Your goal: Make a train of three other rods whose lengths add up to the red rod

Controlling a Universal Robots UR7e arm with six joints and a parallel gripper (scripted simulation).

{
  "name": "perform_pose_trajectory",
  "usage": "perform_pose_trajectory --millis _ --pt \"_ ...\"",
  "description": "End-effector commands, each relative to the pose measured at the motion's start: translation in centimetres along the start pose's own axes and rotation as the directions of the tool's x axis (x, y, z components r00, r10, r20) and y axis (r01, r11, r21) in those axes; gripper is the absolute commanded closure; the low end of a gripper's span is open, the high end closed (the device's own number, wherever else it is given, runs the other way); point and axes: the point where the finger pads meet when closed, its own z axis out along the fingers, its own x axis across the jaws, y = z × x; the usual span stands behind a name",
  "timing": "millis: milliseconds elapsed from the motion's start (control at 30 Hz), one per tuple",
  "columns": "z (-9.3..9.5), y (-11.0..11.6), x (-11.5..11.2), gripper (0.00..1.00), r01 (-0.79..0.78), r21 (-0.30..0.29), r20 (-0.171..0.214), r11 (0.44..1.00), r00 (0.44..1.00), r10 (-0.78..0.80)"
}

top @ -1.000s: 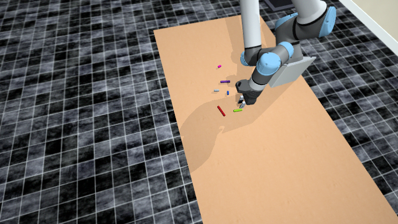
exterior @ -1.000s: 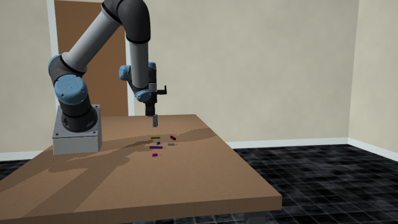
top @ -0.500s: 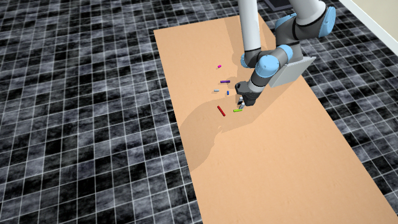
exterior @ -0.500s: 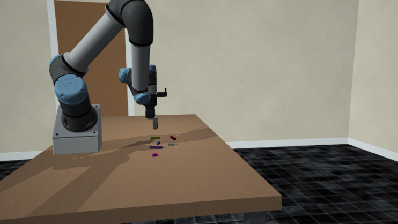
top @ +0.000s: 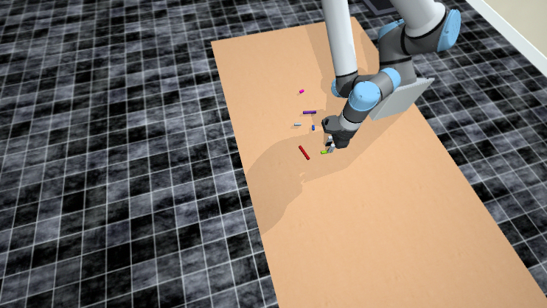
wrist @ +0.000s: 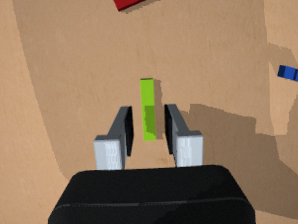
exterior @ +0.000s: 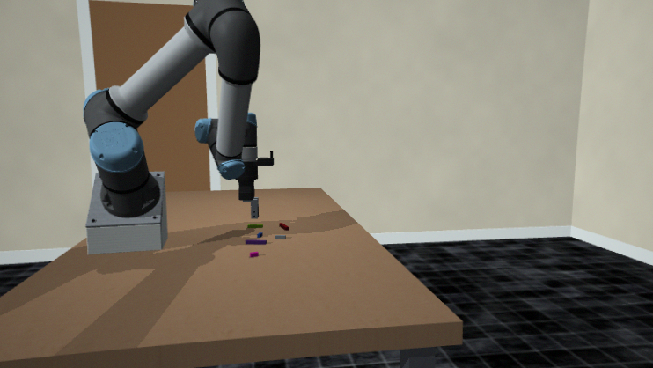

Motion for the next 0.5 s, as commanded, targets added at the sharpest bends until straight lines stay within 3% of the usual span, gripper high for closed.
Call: perform_pose_trajectory --millis 0,467 --pt "0.53 -0.05 -0.02 0.46 0.0 0.002 0.001 1.0 1.0 0.0" --pt "1.51 -0.05 -0.03 0.46 0.0 0.002 0.001 1.0 1.0 0.0"
